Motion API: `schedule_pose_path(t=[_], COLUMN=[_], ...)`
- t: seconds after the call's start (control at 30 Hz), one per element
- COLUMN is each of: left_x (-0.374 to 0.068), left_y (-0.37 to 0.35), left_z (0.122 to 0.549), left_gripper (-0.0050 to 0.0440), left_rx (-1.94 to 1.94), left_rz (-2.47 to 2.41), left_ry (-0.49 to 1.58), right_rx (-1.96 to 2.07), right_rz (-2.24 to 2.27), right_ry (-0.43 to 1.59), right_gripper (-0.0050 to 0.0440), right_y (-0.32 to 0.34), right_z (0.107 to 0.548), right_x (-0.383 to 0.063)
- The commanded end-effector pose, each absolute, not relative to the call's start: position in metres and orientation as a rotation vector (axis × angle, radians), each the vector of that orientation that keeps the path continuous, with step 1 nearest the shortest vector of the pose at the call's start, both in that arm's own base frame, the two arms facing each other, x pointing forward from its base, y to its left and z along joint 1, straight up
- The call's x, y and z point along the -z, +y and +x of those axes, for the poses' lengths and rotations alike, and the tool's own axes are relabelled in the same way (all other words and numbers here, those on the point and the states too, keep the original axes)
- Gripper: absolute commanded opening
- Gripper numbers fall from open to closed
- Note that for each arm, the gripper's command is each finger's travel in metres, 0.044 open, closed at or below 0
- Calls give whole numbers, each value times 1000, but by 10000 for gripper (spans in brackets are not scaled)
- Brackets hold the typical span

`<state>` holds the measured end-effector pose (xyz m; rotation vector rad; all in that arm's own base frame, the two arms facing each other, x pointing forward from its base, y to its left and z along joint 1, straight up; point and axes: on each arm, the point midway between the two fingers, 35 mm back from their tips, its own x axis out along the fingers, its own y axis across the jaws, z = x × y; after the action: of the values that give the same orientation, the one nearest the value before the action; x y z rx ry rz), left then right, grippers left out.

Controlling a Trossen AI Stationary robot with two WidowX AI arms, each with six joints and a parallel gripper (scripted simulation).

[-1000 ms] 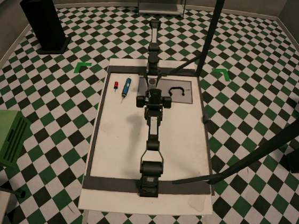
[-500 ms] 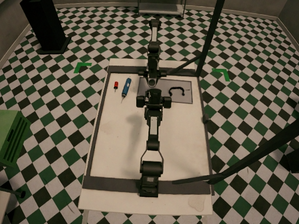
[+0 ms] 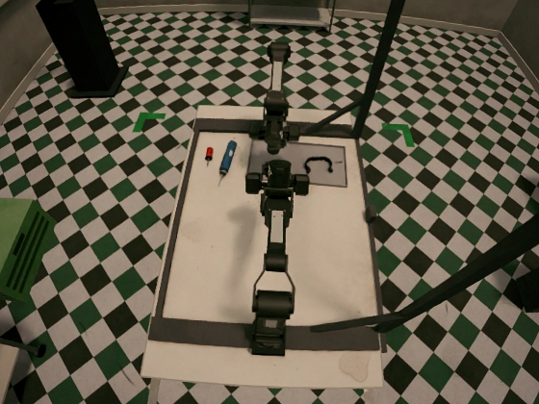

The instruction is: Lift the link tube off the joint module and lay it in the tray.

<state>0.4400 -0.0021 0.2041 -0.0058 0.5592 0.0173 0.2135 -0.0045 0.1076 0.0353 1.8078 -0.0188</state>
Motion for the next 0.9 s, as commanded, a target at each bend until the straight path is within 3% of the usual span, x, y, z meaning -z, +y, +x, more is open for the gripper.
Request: schedule_pose_path(t=[0.0, 0.33, 0.87], left_x=[-215, -215, -215], left_y=[-2, -2, -2], left_z=[441, 441, 441], left_gripper=[440, 440, 440], left_rx=[-16, -16, -16], left_rz=[-5, -5, -5], left_ry=[532, 532, 532], right_rx=[27, 29, 31], right_rz=[49, 54, 59], right_ry=[1914, 2075, 2111], right_gripper=[213, 213, 213], right_y=[-5, -5, -5], right_z=[209, 203, 201], right_x=[-111, -106, -63])
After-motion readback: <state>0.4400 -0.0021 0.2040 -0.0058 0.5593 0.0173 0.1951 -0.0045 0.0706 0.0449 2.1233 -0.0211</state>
